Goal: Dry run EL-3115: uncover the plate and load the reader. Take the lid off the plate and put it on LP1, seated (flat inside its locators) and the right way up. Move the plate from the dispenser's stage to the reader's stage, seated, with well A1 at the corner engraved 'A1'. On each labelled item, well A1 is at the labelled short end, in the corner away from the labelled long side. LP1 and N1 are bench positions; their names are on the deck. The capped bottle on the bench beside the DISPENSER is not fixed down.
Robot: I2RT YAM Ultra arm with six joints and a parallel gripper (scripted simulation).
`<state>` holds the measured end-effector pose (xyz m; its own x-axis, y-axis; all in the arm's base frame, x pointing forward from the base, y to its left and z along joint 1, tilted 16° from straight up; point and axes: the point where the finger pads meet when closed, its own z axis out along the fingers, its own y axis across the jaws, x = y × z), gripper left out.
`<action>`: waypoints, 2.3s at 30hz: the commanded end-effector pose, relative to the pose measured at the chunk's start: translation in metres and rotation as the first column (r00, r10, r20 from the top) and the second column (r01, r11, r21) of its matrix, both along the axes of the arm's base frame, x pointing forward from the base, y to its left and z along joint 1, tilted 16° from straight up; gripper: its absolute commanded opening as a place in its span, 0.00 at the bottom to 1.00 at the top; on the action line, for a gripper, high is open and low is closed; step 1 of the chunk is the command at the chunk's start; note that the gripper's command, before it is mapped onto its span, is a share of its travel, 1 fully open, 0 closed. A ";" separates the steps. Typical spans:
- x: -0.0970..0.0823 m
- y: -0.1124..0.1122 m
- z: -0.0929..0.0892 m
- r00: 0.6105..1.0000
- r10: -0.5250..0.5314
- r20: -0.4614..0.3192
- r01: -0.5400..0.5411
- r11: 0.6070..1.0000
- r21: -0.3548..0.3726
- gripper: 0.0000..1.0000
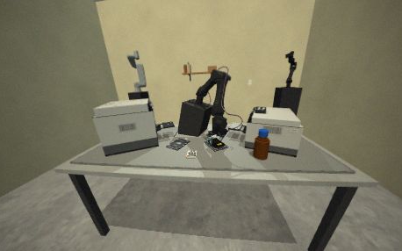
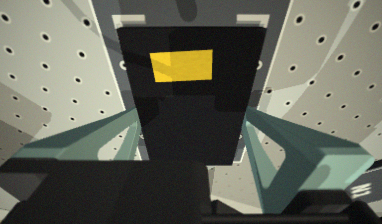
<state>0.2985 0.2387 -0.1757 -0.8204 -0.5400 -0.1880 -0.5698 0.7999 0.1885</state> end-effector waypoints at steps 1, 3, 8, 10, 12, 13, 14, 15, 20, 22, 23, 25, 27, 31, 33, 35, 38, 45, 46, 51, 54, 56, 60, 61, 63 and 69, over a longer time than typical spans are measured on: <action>0.023 0.014 0.018 0.998 -0.007 0.065 0.005 0.999 0.037 0.85; 0.023 0.014 0.018 0.998 -0.007 0.063 0.005 0.999 0.036 0.85; 0.022 0.013 0.019 0.998 -0.007 0.061 0.005 0.999 0.034 0.85; 0.022 0.013 0.019 0.998 -0.007 0.059 0.005 0.999 0.033 0.85; 0.021 0.012 0.019 0.998 -0.007 0.058 0.005 0.999 0.032 0.85; 0.021 0.012 0.019 0.998 -0.007 0.057 0.005 0.999 0.032 0.85; 0.021 0.012 0.019 0.998 -0.007 0.057 0.005 0.999 0.032 0.85; 0.021 0.012 0.019 0.998 -0.007 0.057 0.005 0.999 0.032 0.85; 0.020 0.011 0.019 0.999 -0.007 0.053 0.005 1.000 0.029 0.85; 0.020 0.011 0.019 0.999 -0.007 0.052 0.005 1.000 0.028 0.85; 0.020 0.011 0.019 0.999 -0.007 0.051 0.005 1.000 0.028 0.85; 0.019 0.011 0.020 0.999 -0.007 0.049 0.005 1.000 0.026 0.85; 0.021 0.012 0.020 0.998 -0.007 0.057 0.005 0.999 0.032 0.85; 0.021 0.012 0.021 0.998 -0.007 0.060 0.005 0.999 0.034 0.85; 0.022 0.012 0.021 0.998 -0.008 0.062 0.005 0.999 0.035 0.85; 0.019 0.010 0.019 0.998 -0.008 0.059 0.006 0.999 0.033 0.85; 0.013 0.006 0.016 0.999 -0.009 0.048 0.007 1.000 0.026 0.85; -0.004 -0.003 -0.003 1.000 -0.007 0.003 0.007 1.000 -0.004 0.85; -0.005 -0.003 -0.004 1.000 -0.006 0.003 0.006 1.000 -0.004 0.85; 0.003 0.004 0.008 0.999 -0.004 0.033 0.003 1.000 0.017 0.85; 0.010 0.006 0.007 0.999 -0.009 0.041 0.008 1.000 0.023 0.85; 0.007 0.004 0.000 1.000 -0.009 0.029 0.008 1.000 0.015 0.85; 0.009 0.008 0.002 0.999 -0.006 0.039 0.006 1.000 0.021 0.85; 0.012 0.010 0.004 0.999 -0.006 0.047 0.004 1.000 0.027 0.85; 0.012 0.010 0.001 0.999 -0.006 0.044 0.005 1.000 0.025 0.85; 0.015 0.011 0.001 0.999 -0.009 0.050 0.007 1.000 0.029 0.85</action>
<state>0.2989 0.2409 -0.1807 -0.8191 -0.5372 -0.2012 -0.5705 0.7995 0.1881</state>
